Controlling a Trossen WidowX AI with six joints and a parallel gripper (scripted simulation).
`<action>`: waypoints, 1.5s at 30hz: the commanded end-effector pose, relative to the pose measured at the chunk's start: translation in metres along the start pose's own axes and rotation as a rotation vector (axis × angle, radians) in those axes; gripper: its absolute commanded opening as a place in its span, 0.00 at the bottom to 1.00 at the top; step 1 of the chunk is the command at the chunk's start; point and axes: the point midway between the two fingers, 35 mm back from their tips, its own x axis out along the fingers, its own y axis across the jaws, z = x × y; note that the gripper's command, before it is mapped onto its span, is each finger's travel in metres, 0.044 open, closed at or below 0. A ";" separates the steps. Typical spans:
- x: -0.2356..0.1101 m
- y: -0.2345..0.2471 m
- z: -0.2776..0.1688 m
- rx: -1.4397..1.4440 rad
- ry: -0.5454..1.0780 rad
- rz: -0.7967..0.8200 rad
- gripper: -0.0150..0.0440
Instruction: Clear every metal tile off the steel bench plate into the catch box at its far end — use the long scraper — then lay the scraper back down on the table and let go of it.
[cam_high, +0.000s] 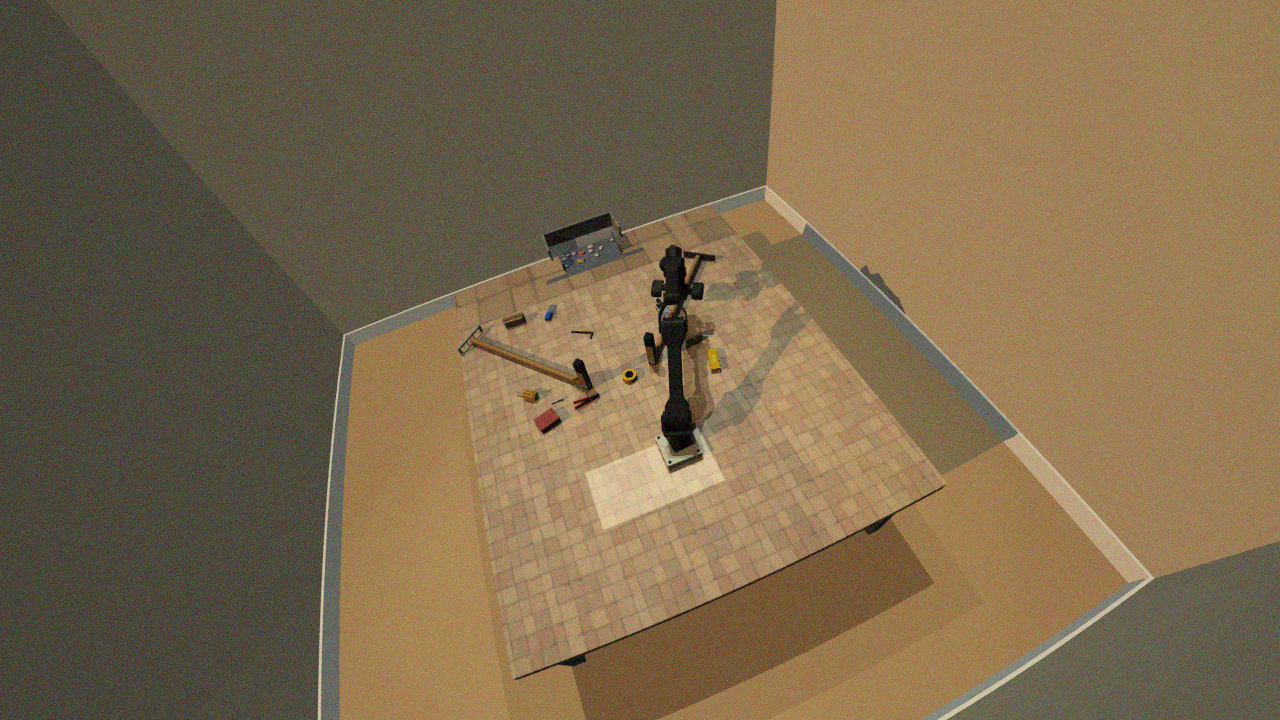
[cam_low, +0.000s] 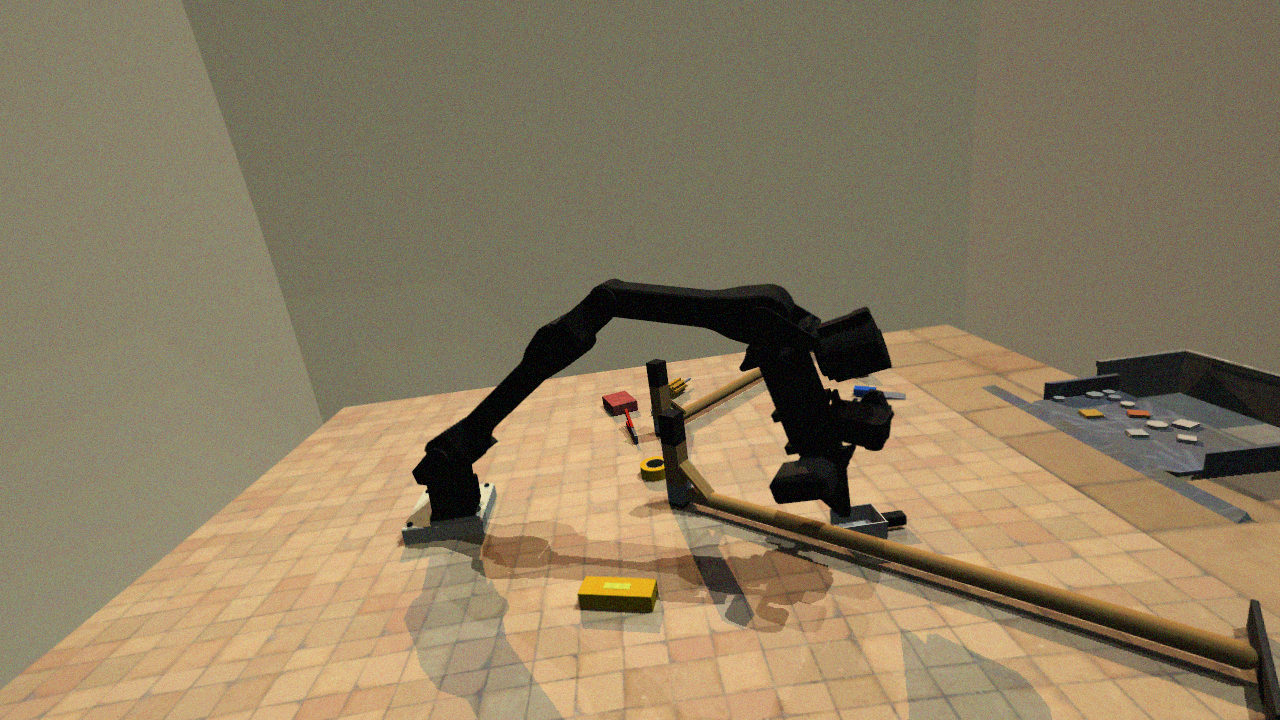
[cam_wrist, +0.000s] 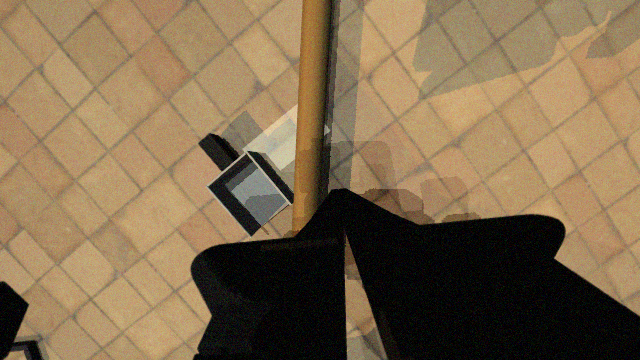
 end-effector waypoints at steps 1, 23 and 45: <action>-0.012 -0.003 0.004 -0.002 -0.018 0.003 0.25; -0.093 -0.036 0.024 -0.006 -0.155 0.012 0.25; -0.040 -0.036 0.018 -0.035 -0.141 0.013 0.25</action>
